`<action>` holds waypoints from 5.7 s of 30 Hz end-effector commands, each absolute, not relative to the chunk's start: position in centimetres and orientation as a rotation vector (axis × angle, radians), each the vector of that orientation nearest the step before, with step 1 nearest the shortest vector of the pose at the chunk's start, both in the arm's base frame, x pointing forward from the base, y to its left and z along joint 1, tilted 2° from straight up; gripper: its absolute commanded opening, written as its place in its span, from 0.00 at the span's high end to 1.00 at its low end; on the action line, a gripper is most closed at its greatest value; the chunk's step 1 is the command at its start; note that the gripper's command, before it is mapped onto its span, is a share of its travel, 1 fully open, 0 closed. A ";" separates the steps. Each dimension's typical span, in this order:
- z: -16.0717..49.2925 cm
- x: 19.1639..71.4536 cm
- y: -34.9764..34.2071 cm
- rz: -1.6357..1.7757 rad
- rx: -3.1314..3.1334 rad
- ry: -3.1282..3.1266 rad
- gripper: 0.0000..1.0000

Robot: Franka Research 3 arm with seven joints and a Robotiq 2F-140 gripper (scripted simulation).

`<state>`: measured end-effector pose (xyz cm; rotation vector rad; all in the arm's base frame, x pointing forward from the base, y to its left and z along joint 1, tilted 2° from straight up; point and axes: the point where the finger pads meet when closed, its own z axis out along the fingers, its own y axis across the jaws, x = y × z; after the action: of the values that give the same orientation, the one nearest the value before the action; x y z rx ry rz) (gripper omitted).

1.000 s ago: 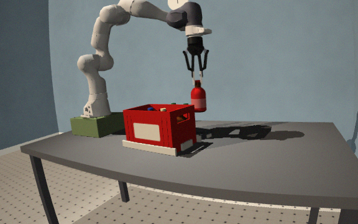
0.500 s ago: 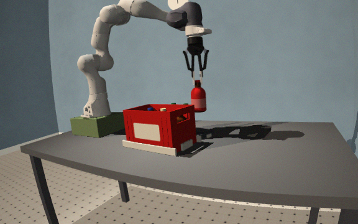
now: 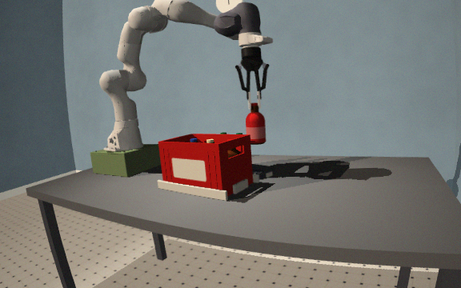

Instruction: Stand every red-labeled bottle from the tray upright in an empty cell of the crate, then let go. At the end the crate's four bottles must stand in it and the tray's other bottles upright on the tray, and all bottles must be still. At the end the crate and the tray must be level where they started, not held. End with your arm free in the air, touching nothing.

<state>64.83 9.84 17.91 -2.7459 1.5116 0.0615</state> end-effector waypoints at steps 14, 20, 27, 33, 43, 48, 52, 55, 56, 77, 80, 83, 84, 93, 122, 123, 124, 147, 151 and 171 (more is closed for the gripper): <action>19.3 65.2 10.1 0.043 -2.741 1.499 1.00; 19.9 65.2 10.1 0.043 -2.741 1.499 1.00; 20.5 65.2 10.1 0.043 -2.741 1.499 1.00; 21.2 65.2 10.1 0.043 -2.741 1.499 1.00; 22.0 65.2 10.0 0.043 -2.741 1.499 1.00; 22.4 65.2 10.0 0.043 -2.741 1.499 1.00; 22.6 65.3 10.0 0.043 -2.741 1.499 1.00; 22.7 65.3 10.0 0.043 -2.741 1.499 1.00; 22.7 65.3 10.0 0.043 -2.741 1.499 1.00; 22.8 65.3 10.0 0.043 -2.741 1.499 1.00; 22.8 65.3 10.0 0.043 -2.741 1.499 1.00; 22.8 65.3 10.0 0.043 -2.741 1.499 1.00; 22.8 65.3 10.0 0.043 -2.741 1.499 1.00; 22.8 65.3 10.0 0.043 -2.741 1.499 1.00; 24.4 65.2 10.0 0.043 -2.741 1.499 1.00; 24.5 65.2 10.0 0.043 -2.741 1.499 1.00; 24.6 65.2 10.0 0.043 -2.741 1.499 1.00; 25.0 65.2 10.0 0.043 -2.741 1.499 1.00; 25.0 65.2 10.0 0.043 -2.741 1.499 1.00; 25.0 65.2 10.0 0.043 -2.741 1.499 1.00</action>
<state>64.92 9.63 24.12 -2.7452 1.5130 0.0614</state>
